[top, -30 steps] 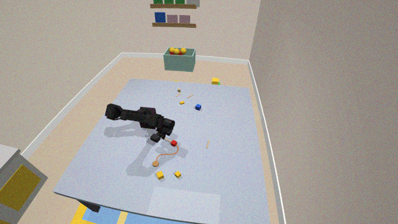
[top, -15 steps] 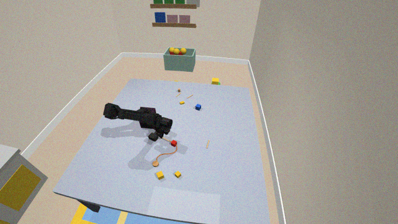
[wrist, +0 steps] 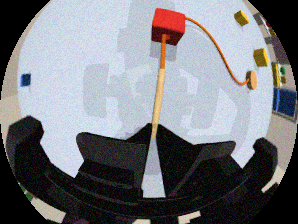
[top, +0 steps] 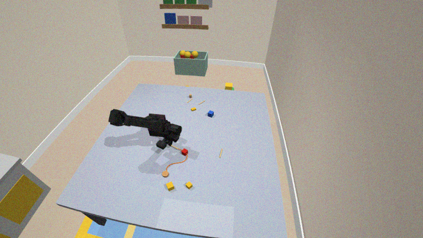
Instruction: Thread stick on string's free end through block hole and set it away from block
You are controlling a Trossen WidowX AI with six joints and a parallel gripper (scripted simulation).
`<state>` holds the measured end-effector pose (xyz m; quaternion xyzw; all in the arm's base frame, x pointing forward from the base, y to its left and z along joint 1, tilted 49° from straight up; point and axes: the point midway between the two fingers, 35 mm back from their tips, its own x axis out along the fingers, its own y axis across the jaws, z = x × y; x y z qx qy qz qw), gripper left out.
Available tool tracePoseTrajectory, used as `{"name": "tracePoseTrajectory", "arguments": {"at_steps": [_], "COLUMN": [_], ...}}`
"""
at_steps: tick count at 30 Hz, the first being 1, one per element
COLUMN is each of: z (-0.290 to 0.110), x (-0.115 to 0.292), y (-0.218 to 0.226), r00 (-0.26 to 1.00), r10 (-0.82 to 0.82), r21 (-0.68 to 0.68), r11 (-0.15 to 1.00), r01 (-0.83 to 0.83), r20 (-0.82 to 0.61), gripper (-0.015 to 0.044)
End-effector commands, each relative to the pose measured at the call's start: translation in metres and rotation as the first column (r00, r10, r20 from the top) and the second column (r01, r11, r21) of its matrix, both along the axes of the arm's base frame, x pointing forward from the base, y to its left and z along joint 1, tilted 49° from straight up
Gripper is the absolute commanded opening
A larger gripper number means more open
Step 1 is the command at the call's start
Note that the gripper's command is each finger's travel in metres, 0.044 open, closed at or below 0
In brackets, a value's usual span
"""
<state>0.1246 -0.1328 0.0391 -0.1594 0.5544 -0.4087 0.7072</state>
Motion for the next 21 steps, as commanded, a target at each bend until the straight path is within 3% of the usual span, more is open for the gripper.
{"name": "tracePoseTrajectory", "arguments": {"at_steps": [1, 14, 21], "z": [-0.0073, -0.0102, -0.0082], "x": [-0.0078, -0.0103, -0.0085], "y": [-0.0039, -0.0053, -0.0022], "r00": [1.000, 1.000, 1.000], "r10": [0.001, 0.002, 0.014], "r21": [-0.011, -0.014, -0.008], "r11": [1.000, 1.000, 1.000], "r01": [-0.001, -0.002, -0.014], "r20": [-0.002, -0.004, -0.013], "gripper": [0.0000, 0.0000, 0.0184]}}
